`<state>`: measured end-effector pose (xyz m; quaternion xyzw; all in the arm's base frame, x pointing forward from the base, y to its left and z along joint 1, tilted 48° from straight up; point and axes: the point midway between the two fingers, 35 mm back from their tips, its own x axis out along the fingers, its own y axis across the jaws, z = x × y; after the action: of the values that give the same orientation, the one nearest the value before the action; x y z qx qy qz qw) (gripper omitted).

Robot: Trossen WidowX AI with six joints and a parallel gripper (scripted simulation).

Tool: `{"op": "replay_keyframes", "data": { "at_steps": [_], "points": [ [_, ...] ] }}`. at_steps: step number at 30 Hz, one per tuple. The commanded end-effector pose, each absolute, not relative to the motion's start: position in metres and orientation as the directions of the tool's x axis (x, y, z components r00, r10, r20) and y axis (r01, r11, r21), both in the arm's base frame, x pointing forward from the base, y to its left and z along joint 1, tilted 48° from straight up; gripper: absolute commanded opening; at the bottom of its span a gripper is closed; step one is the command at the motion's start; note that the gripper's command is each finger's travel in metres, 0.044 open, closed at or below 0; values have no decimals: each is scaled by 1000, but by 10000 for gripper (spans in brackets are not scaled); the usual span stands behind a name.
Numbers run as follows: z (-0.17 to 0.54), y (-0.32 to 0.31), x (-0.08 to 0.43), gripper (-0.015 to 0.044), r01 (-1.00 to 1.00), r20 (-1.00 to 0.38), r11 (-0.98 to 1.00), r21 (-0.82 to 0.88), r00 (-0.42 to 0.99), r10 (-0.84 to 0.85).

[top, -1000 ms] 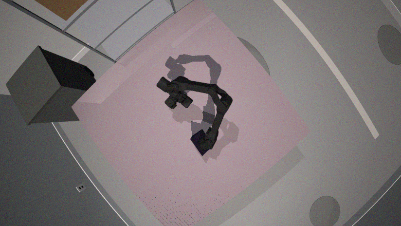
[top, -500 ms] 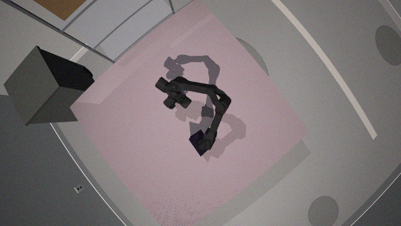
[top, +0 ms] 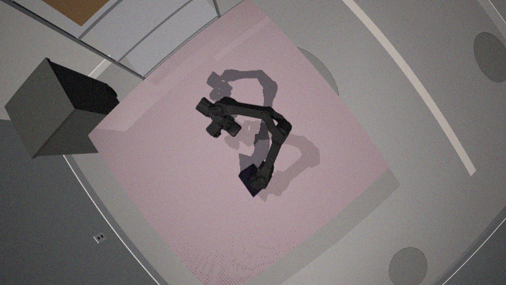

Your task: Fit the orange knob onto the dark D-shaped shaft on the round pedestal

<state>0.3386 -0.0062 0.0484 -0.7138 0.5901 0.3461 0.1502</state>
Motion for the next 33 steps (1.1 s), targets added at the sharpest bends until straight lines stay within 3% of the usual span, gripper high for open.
{"op": "replay_keyframes", "data": {
  "at_steps": [1,18,25,33],
  "points": [
    [48,-6,337,0,-946,-671,-260,197,63,-739],
    [52,-5,337,0,-945,-671,-260,197,63,-739],
    [52,-5,339,0,-864,-671,-377,334,63,-739],
    [49,-5,340,0,-858,-671,-383,341,63,-739]
  ]
}}
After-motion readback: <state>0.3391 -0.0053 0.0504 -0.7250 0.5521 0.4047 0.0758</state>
